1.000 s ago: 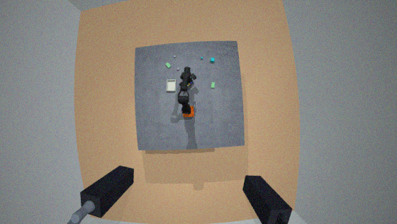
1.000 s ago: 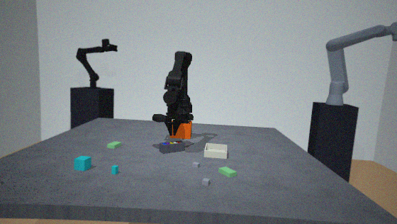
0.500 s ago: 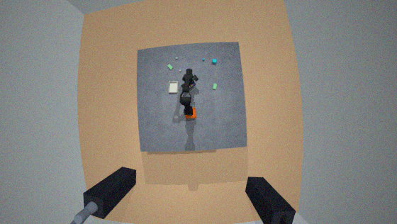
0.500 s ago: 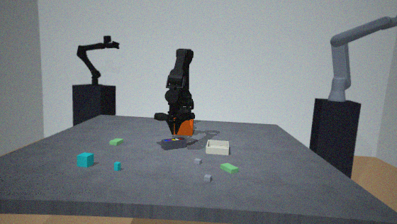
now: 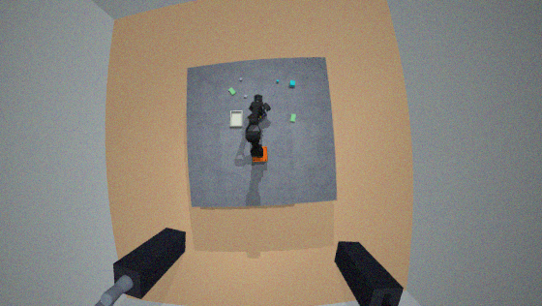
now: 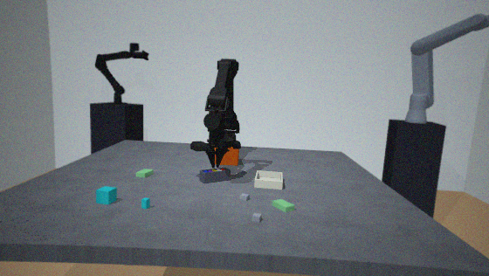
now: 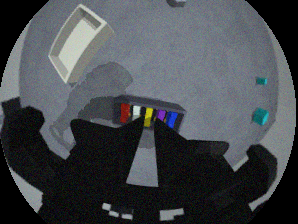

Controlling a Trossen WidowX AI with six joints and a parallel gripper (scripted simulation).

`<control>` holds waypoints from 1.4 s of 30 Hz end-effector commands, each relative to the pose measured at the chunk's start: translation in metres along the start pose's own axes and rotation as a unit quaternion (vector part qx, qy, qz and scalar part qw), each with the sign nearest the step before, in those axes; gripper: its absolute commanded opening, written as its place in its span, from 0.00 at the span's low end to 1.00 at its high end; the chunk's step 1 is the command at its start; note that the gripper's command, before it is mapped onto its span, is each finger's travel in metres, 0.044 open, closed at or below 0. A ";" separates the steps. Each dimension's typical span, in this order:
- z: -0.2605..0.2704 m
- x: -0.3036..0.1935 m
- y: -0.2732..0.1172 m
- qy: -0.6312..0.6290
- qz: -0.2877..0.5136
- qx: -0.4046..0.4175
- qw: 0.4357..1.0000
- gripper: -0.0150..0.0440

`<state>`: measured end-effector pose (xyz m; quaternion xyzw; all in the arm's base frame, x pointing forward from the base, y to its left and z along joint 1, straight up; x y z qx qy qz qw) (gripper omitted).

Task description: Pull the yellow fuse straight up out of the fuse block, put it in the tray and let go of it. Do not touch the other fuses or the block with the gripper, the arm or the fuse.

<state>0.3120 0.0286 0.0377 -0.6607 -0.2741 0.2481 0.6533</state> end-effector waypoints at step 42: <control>0.002 -0.002 0.016 -0.001 0.005 0.004 1.000 0.33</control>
Point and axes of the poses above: the point midway between the two fingers, 35 mm back from their tips, its own y axis out along the fingers, its own z axis across the jaws, x = y × z, the point moved 3 cm from there along -y, back along the fingers, and after that the axes turned 2 degrees about y, right-handed, at the moved point
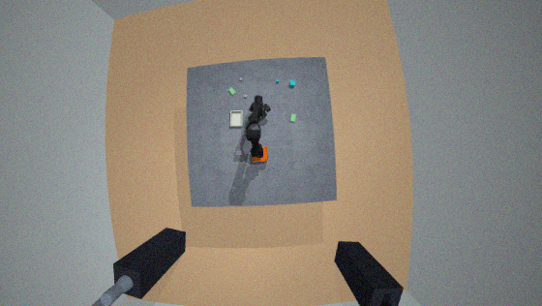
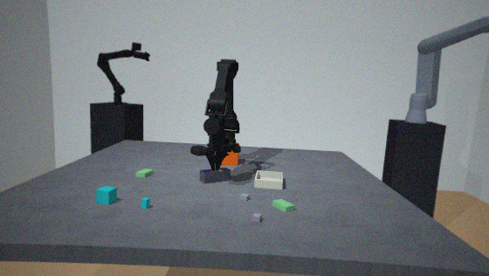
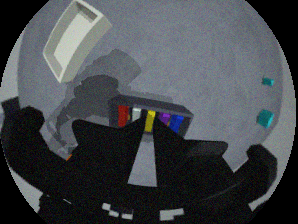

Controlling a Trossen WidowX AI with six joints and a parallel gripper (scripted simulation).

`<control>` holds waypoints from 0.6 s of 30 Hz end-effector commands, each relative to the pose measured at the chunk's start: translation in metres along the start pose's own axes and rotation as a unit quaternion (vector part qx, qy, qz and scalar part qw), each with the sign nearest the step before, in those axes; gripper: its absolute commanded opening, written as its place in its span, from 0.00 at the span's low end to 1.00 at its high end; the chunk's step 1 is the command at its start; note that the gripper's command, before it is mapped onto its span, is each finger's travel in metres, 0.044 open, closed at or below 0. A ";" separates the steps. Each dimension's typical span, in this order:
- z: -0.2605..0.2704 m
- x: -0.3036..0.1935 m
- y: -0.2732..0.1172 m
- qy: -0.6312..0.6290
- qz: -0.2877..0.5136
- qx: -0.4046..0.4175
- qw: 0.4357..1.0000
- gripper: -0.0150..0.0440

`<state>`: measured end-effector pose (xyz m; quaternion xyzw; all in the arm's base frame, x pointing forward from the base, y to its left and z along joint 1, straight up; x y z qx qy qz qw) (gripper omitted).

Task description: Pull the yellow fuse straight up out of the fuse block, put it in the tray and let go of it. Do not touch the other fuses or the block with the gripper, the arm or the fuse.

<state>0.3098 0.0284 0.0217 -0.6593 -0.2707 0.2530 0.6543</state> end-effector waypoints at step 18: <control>0.000 0.000 -0.004 0.000 0.000 0.000 1.000 0.25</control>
Point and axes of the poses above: the point midway between the two fingers, 35 mm back from their tips, its own y axis out along the fingers, its own z axis across the jaws, x = y × z, the point moved 3 cm from there along -y, back along the fingers, and after that the axes turned 2 degrees about y, right-handed, at the moved point
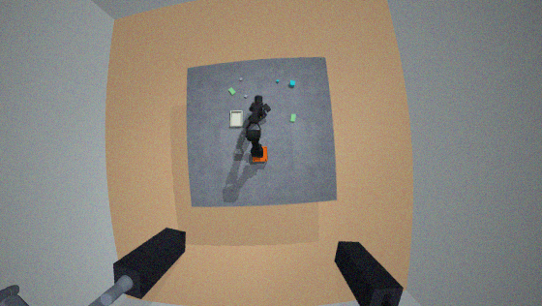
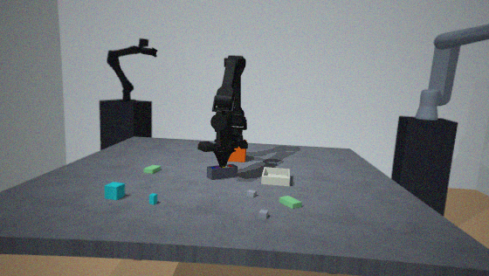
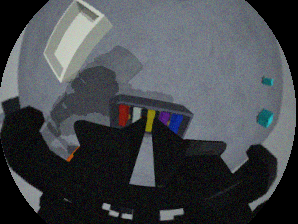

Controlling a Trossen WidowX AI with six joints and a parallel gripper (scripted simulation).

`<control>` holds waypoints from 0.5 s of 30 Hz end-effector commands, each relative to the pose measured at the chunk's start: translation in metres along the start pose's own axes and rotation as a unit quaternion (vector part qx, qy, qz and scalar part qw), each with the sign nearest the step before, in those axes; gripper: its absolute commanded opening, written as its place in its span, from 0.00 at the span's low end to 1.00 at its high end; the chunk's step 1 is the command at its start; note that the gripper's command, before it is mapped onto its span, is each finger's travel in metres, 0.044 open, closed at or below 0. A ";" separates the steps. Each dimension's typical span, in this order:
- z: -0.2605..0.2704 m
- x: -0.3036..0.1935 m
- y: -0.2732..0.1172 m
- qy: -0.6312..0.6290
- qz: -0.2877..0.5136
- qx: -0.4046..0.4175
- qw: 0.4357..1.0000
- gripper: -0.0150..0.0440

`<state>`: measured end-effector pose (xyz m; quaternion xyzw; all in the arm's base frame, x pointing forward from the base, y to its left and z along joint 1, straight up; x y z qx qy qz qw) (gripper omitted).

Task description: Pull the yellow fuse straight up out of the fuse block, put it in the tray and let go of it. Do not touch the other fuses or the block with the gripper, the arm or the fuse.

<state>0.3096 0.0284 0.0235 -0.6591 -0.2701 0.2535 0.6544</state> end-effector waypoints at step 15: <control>0.000 0.001 -0.009 0.000 0.000 -0.001 1.000 0.25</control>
Point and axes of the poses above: the point midway between the two fingers, 35 mm back from their tips, its own y axis out along the fingers, its own z axis across the jaws, x = y × z, the point moved 3 cm from there along -y, back along the fingers, and after that the axes turned 2 degrees about y, right-handed, at the moved point
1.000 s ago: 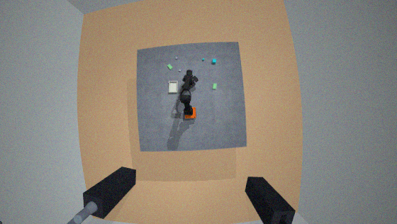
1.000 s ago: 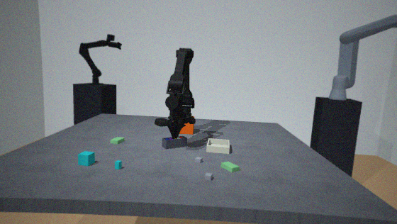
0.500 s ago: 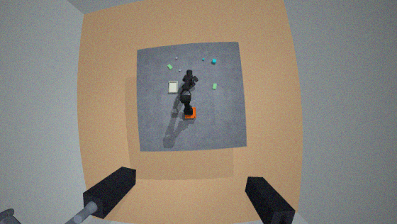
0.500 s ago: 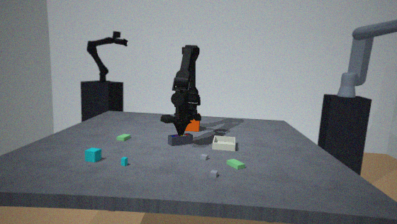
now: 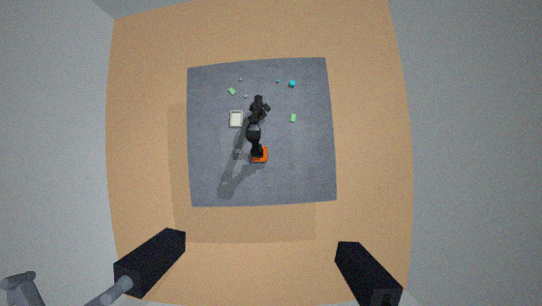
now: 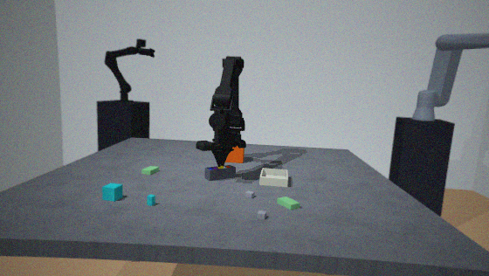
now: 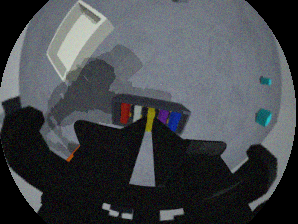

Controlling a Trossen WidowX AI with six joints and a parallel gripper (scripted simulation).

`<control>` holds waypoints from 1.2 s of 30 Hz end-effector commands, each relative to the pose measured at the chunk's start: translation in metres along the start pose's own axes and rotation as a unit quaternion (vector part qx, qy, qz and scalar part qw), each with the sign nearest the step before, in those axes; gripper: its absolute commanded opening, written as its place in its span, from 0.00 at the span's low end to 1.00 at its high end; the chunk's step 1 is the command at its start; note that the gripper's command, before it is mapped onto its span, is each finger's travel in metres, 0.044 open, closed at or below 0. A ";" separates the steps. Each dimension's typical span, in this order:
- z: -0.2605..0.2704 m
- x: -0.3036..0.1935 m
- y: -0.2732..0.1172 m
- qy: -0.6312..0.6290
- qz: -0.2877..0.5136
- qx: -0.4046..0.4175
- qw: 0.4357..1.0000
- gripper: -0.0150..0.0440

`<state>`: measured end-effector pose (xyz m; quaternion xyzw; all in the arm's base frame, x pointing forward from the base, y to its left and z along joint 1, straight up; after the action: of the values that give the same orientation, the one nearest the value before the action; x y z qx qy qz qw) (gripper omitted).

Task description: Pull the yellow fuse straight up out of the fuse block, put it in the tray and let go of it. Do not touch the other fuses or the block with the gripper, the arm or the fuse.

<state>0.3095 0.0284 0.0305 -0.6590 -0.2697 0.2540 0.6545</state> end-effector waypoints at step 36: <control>0.000 0.000 -0.020 -0.001 0.000 -0.001 1.000 0.25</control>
<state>0.3093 0.0284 0.0485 -0.6591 -0.2696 0.2542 0.6544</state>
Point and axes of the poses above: the point midway between the two fingers, 35 mm back from their tips, its own y axis out along the fingers, its own z axis across the jaws, x = y × z, the point moved 3 cm from there along -y, back along the fingers, and after that the axes turned 2 degrees about y, right-handed, at the moved point
